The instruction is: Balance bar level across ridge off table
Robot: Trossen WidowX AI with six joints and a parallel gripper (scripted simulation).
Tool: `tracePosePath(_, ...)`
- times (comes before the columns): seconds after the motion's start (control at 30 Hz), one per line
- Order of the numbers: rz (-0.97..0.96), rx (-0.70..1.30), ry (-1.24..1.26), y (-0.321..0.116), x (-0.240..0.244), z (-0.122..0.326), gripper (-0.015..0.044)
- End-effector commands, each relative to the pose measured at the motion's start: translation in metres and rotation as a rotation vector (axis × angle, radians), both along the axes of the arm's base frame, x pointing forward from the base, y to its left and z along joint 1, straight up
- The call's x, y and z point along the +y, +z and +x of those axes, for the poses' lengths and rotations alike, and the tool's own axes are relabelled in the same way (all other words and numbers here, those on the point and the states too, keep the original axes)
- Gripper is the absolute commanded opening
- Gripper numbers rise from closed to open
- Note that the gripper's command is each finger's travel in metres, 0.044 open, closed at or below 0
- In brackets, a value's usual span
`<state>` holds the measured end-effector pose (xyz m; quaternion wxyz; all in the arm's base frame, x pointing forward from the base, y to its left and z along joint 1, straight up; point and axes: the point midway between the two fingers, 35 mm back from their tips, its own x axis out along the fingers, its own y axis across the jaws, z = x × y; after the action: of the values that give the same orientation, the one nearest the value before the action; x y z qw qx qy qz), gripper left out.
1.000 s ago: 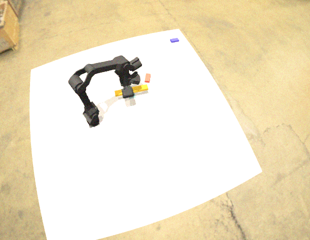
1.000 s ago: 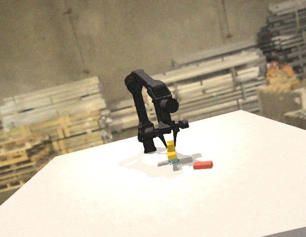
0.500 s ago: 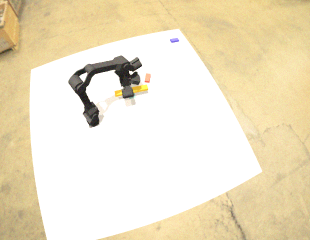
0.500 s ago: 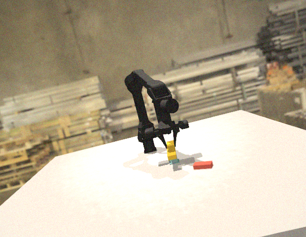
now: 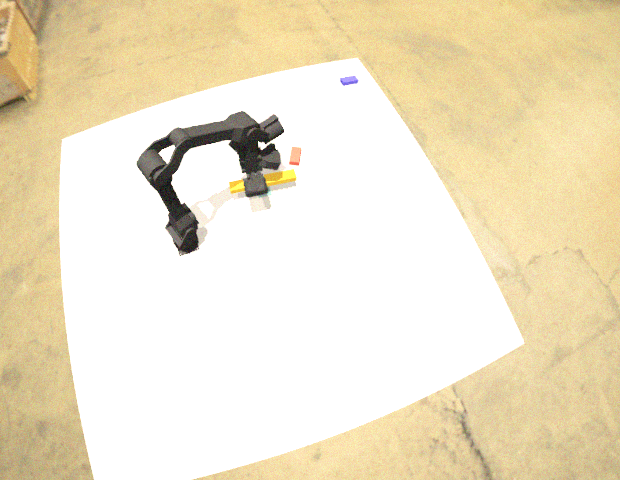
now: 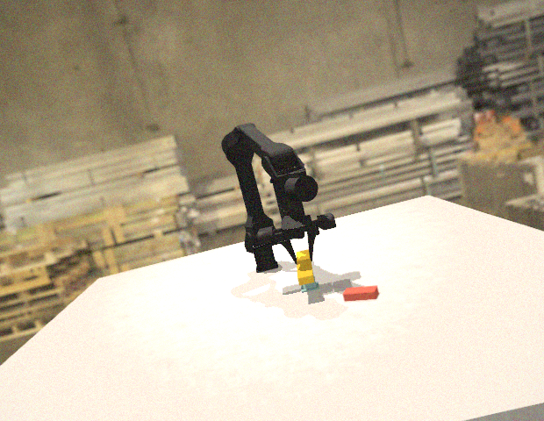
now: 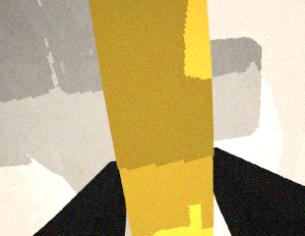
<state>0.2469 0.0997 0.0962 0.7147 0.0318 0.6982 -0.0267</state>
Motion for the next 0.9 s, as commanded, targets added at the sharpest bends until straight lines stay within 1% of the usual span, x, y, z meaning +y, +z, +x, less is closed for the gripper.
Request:
tracePosePath(0.0, 0.003, 0.001, 0.005, -0.0007, 0.0005, 0.0, 0.0)
tracePosePath(0.87, 0.003, 0.001, 0.005, -0.0029, 0.0005, 0.0002, 0.0)
